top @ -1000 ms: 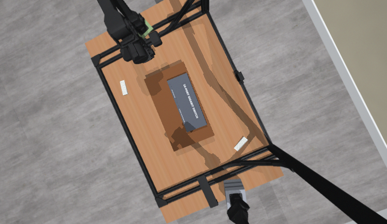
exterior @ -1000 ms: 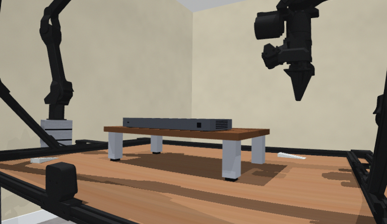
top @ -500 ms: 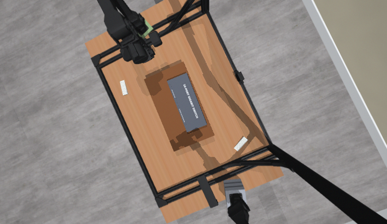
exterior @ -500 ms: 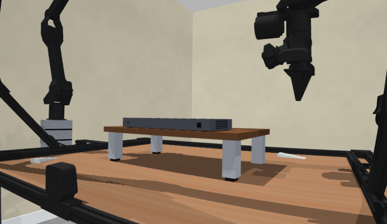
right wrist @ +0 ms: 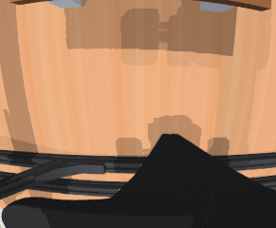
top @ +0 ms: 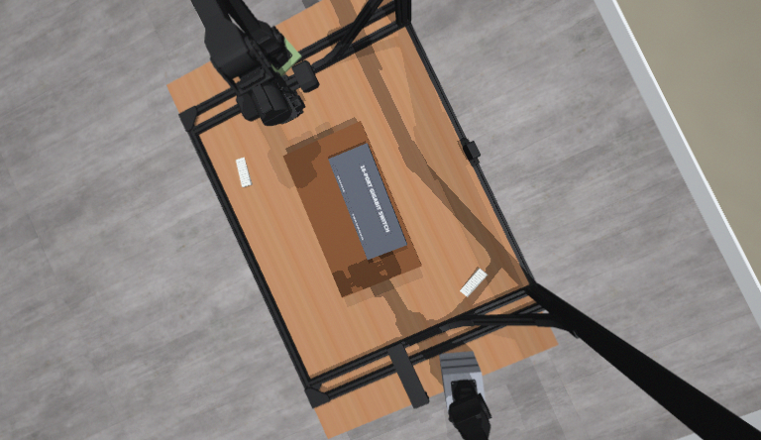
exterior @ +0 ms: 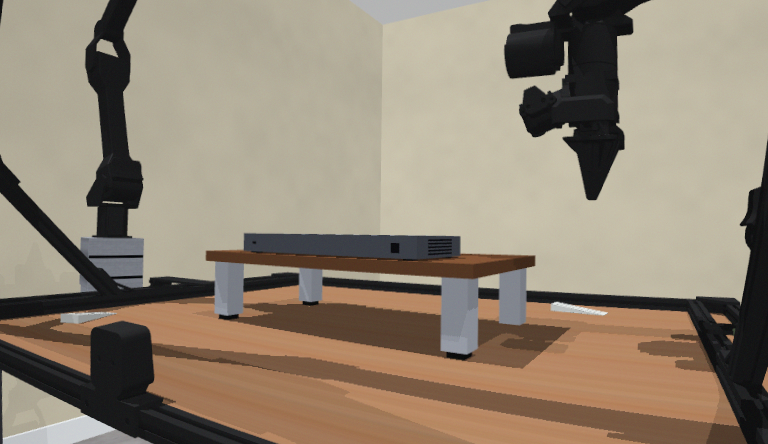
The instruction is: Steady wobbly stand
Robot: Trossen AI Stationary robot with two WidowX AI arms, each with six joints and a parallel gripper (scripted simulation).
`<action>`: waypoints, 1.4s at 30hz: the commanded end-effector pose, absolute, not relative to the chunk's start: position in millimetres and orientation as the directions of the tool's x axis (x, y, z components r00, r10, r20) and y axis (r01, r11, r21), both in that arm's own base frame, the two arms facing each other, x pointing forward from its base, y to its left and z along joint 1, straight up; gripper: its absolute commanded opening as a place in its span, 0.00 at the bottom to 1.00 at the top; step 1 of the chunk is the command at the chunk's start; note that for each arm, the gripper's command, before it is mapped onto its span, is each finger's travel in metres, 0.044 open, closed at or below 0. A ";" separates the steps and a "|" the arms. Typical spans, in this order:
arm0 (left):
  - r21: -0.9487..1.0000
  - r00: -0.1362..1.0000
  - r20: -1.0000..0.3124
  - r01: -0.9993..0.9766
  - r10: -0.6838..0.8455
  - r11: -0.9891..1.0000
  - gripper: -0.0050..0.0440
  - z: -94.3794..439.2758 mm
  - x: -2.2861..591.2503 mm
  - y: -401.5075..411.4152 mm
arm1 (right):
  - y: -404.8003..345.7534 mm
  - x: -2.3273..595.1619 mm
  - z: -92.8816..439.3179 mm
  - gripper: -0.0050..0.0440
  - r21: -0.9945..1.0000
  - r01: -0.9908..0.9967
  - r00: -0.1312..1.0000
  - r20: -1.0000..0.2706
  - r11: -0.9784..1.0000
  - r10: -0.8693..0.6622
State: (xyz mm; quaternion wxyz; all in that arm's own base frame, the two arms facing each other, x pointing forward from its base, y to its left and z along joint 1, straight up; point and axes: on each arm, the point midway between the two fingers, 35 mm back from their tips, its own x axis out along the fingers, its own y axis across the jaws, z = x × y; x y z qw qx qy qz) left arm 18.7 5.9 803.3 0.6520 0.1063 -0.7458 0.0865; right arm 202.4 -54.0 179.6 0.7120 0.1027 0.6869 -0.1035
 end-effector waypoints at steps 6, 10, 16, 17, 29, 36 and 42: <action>0.000 -0.134 0.990 -0.253 -0.035 0.967 0.10 803.5 18.9 4.9 | -54.0 202.4 179.6 0.10 0.004 0.289 0.035 -0.999 0.957 -0.006; 0.004 -0.081 0.996 -0.253 -0.025 0.967 0.10 803.2 37.3 10.1 | -54.0 202.4 179.6 0.10 0.004 0.289 0.035 -0.999 0.957 -0.006; -0.002 0.219 0.974 -0.251 0.059 0.968 0.10 788.1 135.6 37.4 | -54.0 202.4 179.6 0.10 0.004 0.289 0.035 -0.999 0.957 -0.006; -0.003 0.268 0.961 -0.251 0.072 0.968 0.10 783.5 150.7 41.6 | -54.0 202.4 179.6 0.10 0.004 0.289 0.035 -0.999 0.957 -0.006; -0.005 0.498 0.857 -0.254 0.135 0.967 0.10 742.5 242.6 66.5 | -54.0 202.4 179.6 0.10 0.004 0.289 0.035 -0.999 0.957 -0.006; -0.009 0.751 0.629 -0.254 0.203 0.967 0.10 678.9 328.8 89.8 | -54.0 202.4 179.6 0.10 0.004 0.289 0.035 -0.999 0.957 -0.006; -0.010 0.780 0.589 -0.255 0.211 0.967 0.10 657.9 353.0 96.3 | -54.0 202.4 179.6 0.10 0.004 0.289 0.035 -0.999 0.957 -0.006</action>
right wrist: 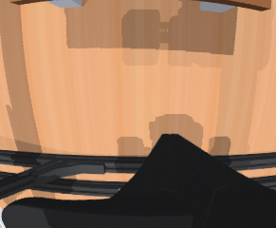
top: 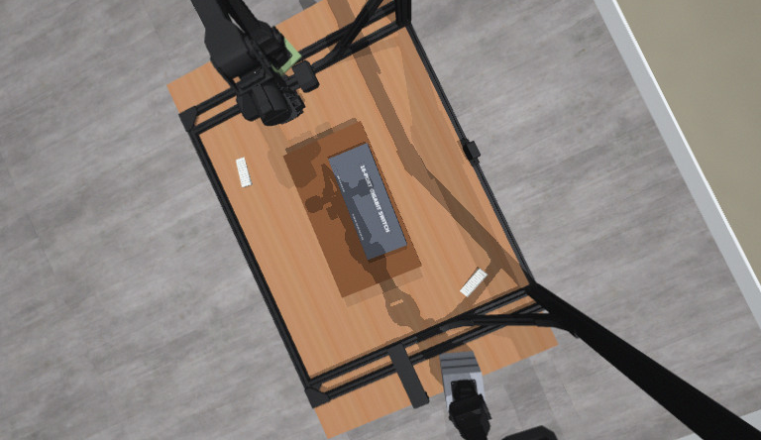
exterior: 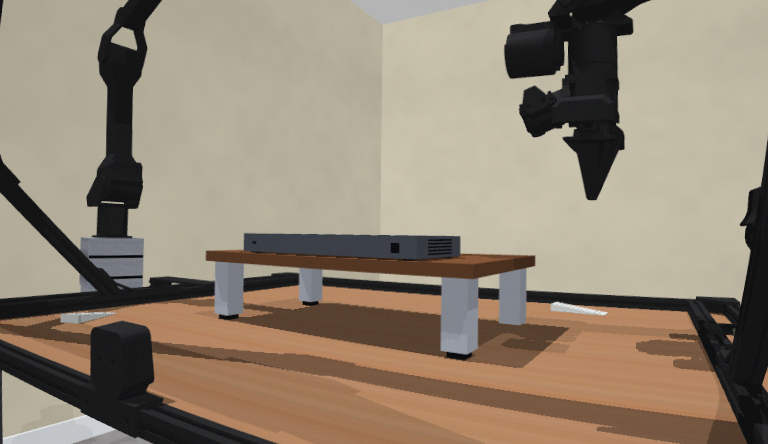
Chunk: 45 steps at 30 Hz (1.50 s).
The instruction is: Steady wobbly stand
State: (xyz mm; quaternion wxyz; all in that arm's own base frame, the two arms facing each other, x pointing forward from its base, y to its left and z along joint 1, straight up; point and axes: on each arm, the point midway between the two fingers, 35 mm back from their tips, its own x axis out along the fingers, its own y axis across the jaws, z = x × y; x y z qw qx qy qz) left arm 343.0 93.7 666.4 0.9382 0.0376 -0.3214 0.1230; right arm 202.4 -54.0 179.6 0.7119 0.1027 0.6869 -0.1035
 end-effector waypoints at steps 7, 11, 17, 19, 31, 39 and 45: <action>-0.011 0.894 0.378 -0.256 0.241 0.967 0.10 595.3 401.1 109.0 | -54.0 202.4 179.6 0.10 0.004 0.289 0.035 -0.999 0.957 -0.006; -0.013 0.947 0.193 -0.258 0.255 0.966 0.10 547.1 427.7 115.9 | -54.0 202.4 179.6 0.10 0.004 0.289 0.035 -0.999 0.957 -0.006; -0.013 0.955 0.145 -0.258 0.257 0.966 0.10 523.3 440.9 119.3 | -54.0 202.4 179.6 0.10 0.004 0.289 0.035 -0.999 0.957 -0.006; -0.012 0.955 0.145 -0.258 0.257 0.966 0.10 526.5 436.9 118.4 | -54.0 202.4 179.6 0.10 0.004 0.289 0.035 -0.999 0.957 -0.006; -0.014 0.912 -0.330 -0.262 0.243 0.965 0.10 374.9 474.8 127.4 | -54.0 202.4 179.6 0.10 0.004 0.289 0.035 -0.999 0.957 -0.006; -0.013 0.855 -0.466 -0.263 0.227 0.965 0.10 331.8 472.6 126.5 | -54.0 202.4 179.6 0.10 0.004 0.289 0.035 -0.999 0.957 -0.006; -0.011 0.689 -0.701 -0.266 0.182 0.964 0.10 246.5 459.5 122.2 | -54.0 202.4 179.6 0.10 0.004 0.289 0.035 -0.999 0.957 -0.006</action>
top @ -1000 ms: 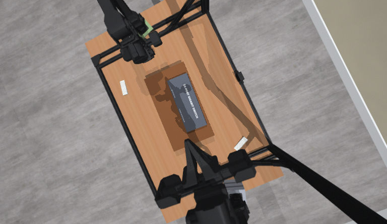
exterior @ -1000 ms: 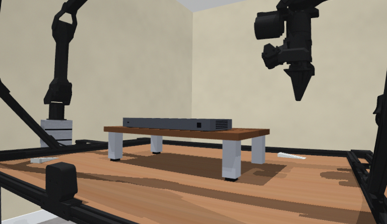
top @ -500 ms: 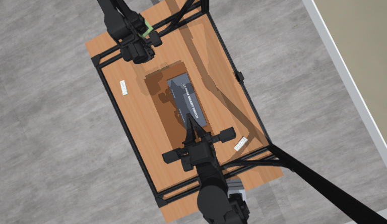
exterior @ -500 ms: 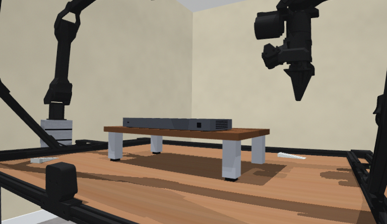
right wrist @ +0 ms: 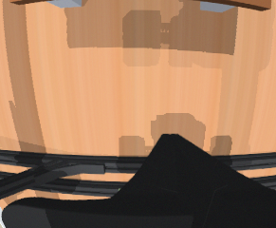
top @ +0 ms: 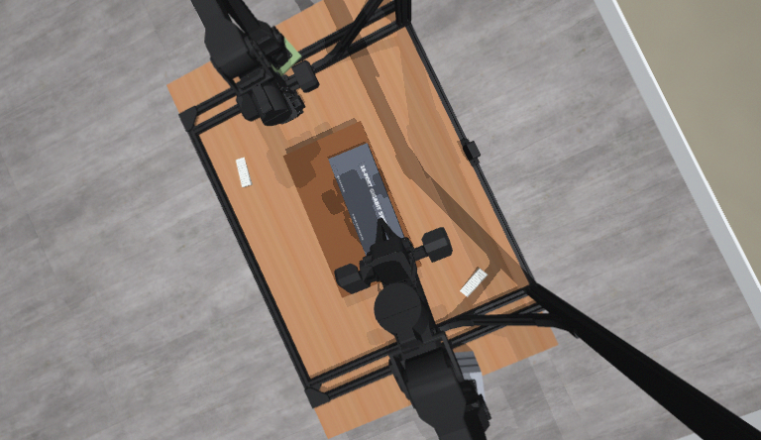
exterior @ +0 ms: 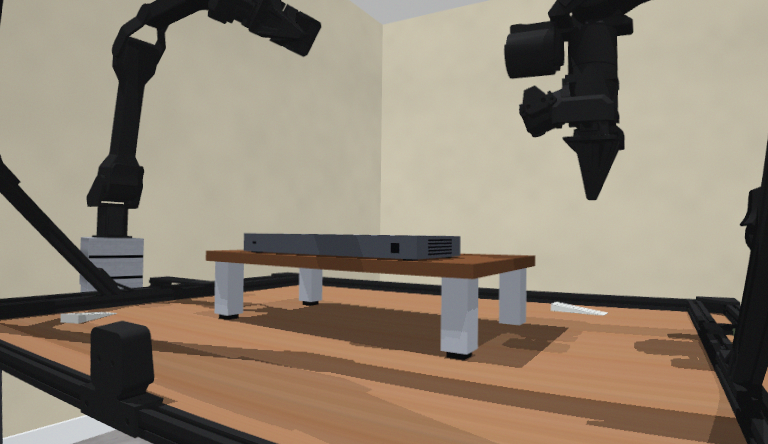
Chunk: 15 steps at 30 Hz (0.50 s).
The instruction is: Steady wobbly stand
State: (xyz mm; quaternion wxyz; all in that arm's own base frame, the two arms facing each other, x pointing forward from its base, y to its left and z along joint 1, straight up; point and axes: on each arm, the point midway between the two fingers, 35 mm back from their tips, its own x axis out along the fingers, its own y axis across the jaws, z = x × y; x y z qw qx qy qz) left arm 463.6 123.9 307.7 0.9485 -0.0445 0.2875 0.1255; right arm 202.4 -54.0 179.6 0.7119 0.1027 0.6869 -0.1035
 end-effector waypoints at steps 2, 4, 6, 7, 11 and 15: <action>-0.011 0.655 -0.735 -0.266 0.173 0.964 0.10 233.3 455.5 121.1 | -54.0 202.4 179.6 0.10 0.004 0.289 0.035 -0.999 0.957 -0.006; -0.011 0.655 -0.735 -0.266 0.173 0.964 0.10 233.3 455.5 121.1 | -54.0 202.4 179.6 0.10 0.004 0.289 0.035 -0.999 0.957 -0.006; -0.011 0.655 -0.735 -0.266 0.173 0.964 0.10 233.3 455.5 121.1 | -54.0 202.4 179.6 0.10 0.004 0.289 0.035 -0.999 0.957 -0.006; -0.011 0.655 -0.735 -0.266 0.173 0.964 0.10 233.3 455.5 121.1 | -54.0 202.4 179.6 0.10 0.004 0.289 0.035 -0.999 0.957 -0.006; -0.009 0.538 -0.831 -0.267 0.141 0.964 0.10 195.9 438.6 116.2 | -54.0 202.4 179.6 0.10 0.004 0.289 0.035 -0.999 0.957 -0.006; -0.007 0.366 -0.926 -0.268 0.095 0.963 0.10 149.4 413.3 109.0 | -54.0 202.4 179.6 0.10 0.004 0.289 0.035 -0.999 0.957 -0.006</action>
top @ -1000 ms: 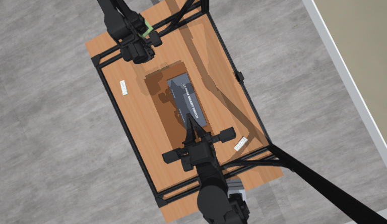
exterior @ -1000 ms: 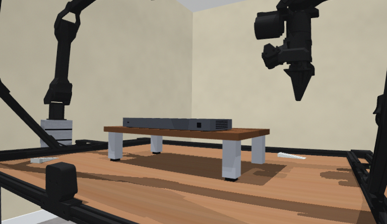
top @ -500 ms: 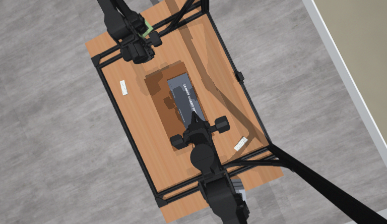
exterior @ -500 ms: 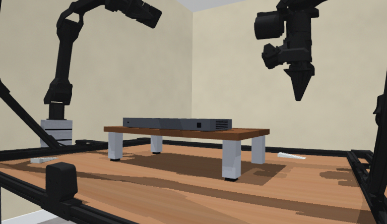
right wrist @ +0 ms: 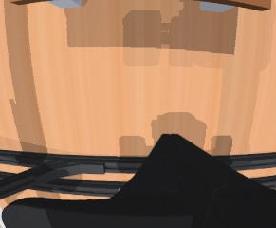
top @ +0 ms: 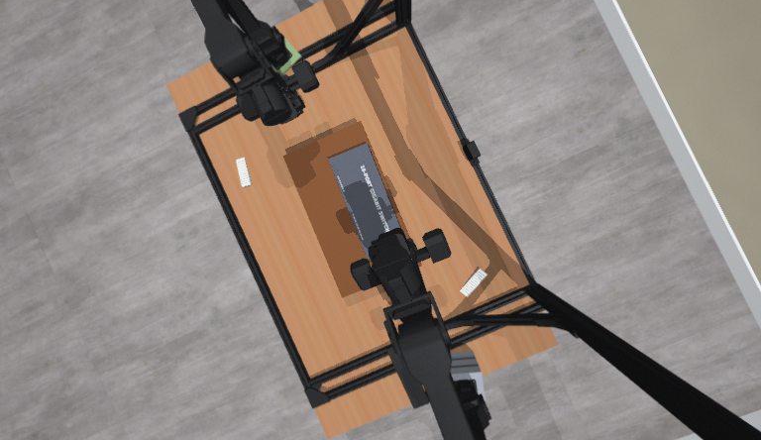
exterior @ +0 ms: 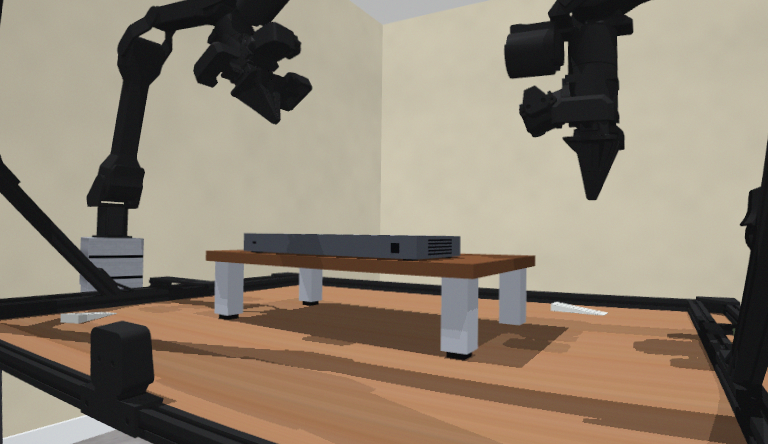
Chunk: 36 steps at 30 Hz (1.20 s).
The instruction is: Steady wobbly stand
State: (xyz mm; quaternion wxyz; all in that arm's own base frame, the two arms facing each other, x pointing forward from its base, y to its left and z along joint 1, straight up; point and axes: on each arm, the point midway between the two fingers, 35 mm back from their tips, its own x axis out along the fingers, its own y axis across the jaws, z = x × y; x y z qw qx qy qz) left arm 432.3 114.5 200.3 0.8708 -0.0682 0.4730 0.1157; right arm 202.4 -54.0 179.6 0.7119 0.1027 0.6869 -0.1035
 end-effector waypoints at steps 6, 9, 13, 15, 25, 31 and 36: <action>-0.004 0.227 -0.972 -0.268 0.059 0.963 0.10 119.6 390.7 102.7 | -54.0 202.4 179.6 0.10 0.004 0.289 0.035 -0.999 0.957 -0.006; -0.004 0.227 -0.972 -0.268 0.059 0.963 0.10 119.6 390.7 102.7 | -54.0 202.4 179.6 0.10 0.004 0.289 0.035 -0.999 0.957 -0.006; -0.004 0.177 -0.983 -0.267 0.045 0.964 0.10 112.8 381.3 100.1 | -54.0 202.4 179.6 0.10 0.004 0.289 0.035 -0.999 0.957 -0.006; -0.003 0.127 -0.991 -0.268 0.032 0.964 0.10 103.3 373.0 97.8 | -54.0 202.4 179.6 0.10 0.004 0.289 0.035 -0.999 0.957 -0.006; 0.000 0.000 -1.000 -0.268 0.000 0.963 0.10 82.3 351.0 91.8 | -54.0 202.4 179.6 0.10 0.004 0.289 0.035 -0.999 0.957 -0.006; 0.000 0.000 -1.000 -0.268 0.000 0.963 0.10 82.3 351.1 91.8 | -54.0 202.4 179.6 0.10 0.004 0.289 0.035 -0.999 0.957 -0.006; 0.000 0.000 -1.000 -0.268 0.000 0.963 0.10 82.3 351.1 91.8 | -54.0 202.4 179.6 0.10 0.004 0.289 0.035 -0.999 0.957 -0.006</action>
